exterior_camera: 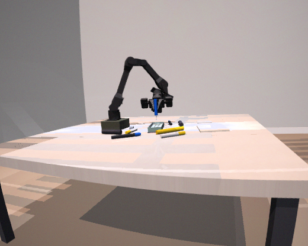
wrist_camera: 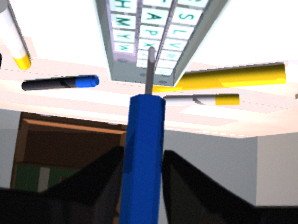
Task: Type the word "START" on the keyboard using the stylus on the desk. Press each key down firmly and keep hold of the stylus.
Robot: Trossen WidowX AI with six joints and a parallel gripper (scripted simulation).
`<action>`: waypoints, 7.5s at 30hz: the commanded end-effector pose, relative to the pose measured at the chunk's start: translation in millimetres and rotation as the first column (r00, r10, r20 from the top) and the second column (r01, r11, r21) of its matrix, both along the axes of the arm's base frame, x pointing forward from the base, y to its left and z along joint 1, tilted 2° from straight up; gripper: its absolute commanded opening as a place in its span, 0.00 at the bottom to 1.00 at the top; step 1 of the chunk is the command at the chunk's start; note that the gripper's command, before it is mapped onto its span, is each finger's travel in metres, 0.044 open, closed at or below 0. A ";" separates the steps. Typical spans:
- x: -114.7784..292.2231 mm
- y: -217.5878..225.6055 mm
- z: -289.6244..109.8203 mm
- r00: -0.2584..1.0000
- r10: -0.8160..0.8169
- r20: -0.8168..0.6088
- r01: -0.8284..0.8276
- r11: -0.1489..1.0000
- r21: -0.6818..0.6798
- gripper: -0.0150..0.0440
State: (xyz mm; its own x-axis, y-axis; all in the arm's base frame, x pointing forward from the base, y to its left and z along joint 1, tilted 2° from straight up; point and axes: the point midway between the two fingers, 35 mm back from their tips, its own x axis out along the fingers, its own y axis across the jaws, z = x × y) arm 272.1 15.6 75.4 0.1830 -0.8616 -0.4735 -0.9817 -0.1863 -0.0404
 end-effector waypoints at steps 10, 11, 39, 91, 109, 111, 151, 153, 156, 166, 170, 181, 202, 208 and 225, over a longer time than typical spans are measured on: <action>2.3 -19.2 6.1 1.000 -0.006 0.001 0.006 1.000 -0.002 0.25; 2.3 -19.2 5.0 1.000 -0.006 0.001 0.006 1.000 -0.002 0.25; 4.6 -21.1 -23.3 1.000 -0.005 0.001 0.005 1.000 0.001 0.39; 3.4 -20.7 0.5 1.000 -0.004 0.002 0.004 1.000 0.004 0.37; 33.0 -69.9 9.3 1.000 -0.004 0.004 0.004 1.000 -0.003 0.25; 33.4 -70.7 9.6 1.000 -0.005 0.004 0.005 1.000 -0.004 0.25; 34.4 -71.4 -23.6 1.000 -0.005 0.004 0.005 1.000 -0.004 0.39; 34.5 -71.5 -24.7 1.000 -0.005 0.004 0.005 1.000 -0.004 0.39; 34.5 -71.5 -26.4 1.000 -0.005 0.004 0.005 1.000 -0.004 0.39; 34.7 -71.6 -30.4 1.000 -0.005 0.004 0.005 1.000 -0.004 0.39; 34.8 -71.6 -32.0 1.000 -0.005 0.004 0.005 1.000 -0.004 0.39; 34.8 -71.4 -24.8 1.000 -0.005 0.004 0.005 1.000 -0.004 0.39; 31.8 -65.9 3.8 1.000 -0.002 0.006 0.002 1.000 0.003 0.25; 21.9 -41.0 1.7 1.000 0.000 0.001 0.000 1.000 0.015 0.25; -0.5 -1.4 -3.7 1.000 -0.006 0.000 0.006 1.000 0.000 0.25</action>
State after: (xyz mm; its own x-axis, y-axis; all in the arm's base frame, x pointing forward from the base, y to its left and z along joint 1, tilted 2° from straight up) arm 271.9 13.1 79.4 0.1822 -0.8636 -0.4701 -0.9818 -0.1861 -0.0387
